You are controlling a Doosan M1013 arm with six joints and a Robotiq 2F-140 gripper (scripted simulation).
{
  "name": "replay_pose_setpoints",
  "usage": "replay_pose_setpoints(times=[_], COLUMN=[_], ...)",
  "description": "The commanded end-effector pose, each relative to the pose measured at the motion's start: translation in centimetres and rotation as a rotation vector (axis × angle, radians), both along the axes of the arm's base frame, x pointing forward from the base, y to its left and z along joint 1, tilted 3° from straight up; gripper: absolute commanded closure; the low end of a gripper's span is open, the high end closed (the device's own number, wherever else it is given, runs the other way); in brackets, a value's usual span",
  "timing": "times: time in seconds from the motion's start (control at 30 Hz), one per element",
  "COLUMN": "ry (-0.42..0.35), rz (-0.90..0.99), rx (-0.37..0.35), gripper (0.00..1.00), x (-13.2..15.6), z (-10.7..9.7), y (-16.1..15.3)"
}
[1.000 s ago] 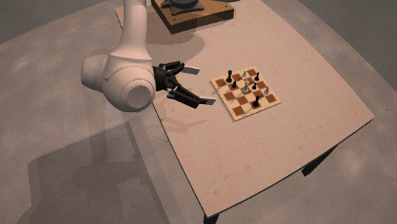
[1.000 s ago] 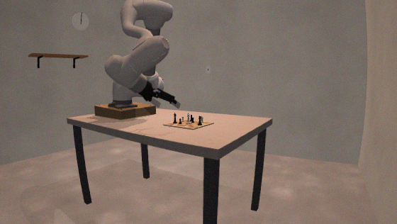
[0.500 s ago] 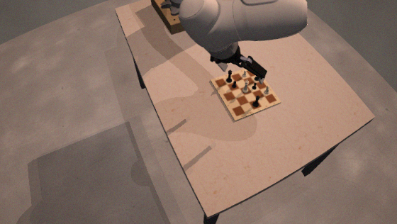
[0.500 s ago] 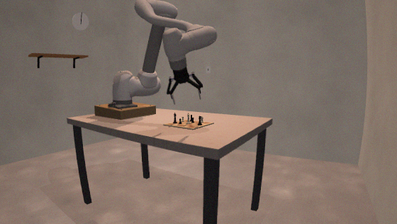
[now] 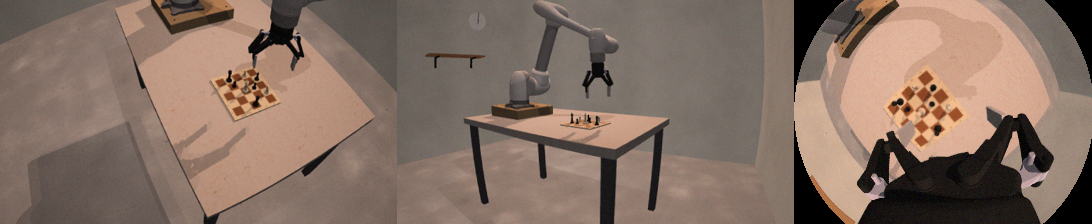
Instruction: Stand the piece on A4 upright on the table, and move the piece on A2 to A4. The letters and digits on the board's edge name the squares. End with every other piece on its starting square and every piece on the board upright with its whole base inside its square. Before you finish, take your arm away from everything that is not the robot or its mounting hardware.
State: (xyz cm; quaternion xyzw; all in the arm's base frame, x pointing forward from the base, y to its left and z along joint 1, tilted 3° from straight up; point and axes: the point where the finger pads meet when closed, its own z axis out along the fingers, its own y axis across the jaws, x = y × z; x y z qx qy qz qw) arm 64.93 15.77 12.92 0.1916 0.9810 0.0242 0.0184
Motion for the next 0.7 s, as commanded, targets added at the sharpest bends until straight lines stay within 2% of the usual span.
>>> replay_pose_setpoints(times=[0.0,0.47,0.67], ry=[-0.015,-0.015,-0.017], rz=[0.021,0.026,0.130], rx=[-0.043,-0.043,-0.049], gripper=[0.00,0.00,0.00], x=[-0.08,-0.07,-0.06], z=[-0.06,-0.07,-0.27], y=[0.72,0.72,0.72])
